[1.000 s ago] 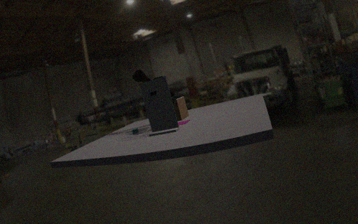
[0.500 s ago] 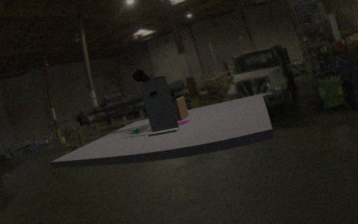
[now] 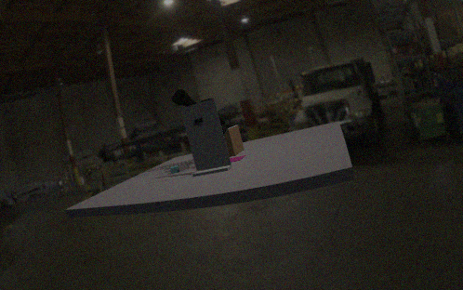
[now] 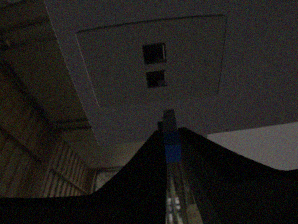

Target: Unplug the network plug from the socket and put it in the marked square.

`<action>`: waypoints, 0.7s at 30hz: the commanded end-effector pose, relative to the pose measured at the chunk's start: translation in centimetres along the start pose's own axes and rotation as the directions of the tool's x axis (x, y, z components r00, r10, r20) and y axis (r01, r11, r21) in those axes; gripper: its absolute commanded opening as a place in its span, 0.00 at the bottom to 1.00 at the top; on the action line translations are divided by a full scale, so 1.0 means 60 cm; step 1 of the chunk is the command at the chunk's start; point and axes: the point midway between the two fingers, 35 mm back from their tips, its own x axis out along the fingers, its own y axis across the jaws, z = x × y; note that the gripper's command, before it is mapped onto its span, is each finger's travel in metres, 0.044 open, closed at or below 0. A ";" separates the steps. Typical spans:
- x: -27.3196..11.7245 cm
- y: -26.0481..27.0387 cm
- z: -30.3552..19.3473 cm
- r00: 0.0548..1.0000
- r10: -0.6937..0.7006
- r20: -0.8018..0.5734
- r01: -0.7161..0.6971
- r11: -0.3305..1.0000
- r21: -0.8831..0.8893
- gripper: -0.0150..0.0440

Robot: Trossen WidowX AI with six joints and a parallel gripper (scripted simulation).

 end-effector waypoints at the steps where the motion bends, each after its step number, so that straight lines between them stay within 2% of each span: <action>1: -0.007 -0.001 -0.001 1.000 -0.007 0.003 0.007 1.000 0.006 0.25; 21: -0.020 0.041 -0.005 1.000 -0.001 0.002 0.001 1.000 0.003 0.25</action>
